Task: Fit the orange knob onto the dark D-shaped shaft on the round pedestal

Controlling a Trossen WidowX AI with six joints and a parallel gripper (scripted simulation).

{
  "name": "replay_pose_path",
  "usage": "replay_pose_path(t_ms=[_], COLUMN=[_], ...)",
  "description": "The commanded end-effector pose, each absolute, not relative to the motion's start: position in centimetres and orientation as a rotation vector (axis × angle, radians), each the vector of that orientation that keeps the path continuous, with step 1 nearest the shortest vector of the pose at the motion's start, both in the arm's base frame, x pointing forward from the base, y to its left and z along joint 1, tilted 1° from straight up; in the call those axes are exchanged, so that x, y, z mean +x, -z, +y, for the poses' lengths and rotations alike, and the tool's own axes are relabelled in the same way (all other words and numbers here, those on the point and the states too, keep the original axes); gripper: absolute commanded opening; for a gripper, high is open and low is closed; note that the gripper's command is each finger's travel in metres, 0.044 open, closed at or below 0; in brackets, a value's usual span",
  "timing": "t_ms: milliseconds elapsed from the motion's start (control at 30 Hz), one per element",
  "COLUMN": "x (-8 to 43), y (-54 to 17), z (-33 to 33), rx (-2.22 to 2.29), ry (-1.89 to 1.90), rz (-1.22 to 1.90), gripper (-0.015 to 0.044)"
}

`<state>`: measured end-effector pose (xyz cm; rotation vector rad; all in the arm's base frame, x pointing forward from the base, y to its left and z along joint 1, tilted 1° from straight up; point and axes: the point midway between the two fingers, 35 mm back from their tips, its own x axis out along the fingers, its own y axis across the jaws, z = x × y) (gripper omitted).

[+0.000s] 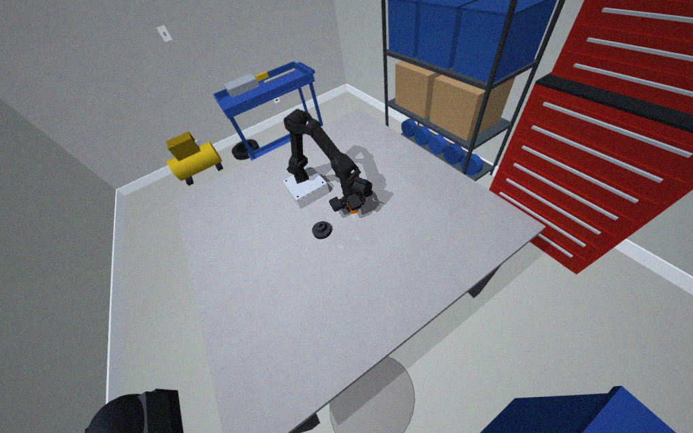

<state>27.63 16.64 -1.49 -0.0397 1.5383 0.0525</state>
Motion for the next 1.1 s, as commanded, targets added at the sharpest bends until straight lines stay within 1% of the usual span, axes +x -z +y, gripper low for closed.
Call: replay_pose_path(t_ms=[0, 267, 567, 767, 1067], x=[27.9, 28.0, 27.0, 27.0, 28.4], y=[0.0, -5.6, -12.0, -12.4, -11.6], z=[16.9, 17.4, 17.3, 17.1, 14.6], rx=[-0.041, -0.041, -0.04, -0.041, -0.042], ry=[-0.053, -0.053, -0.053, -0.053, -0.052], rz=[1.533, 1.533, 1.533, 1.533, 1.532], gripper=[0.0006, 0.0, 0.0, 0.0, 0.0])
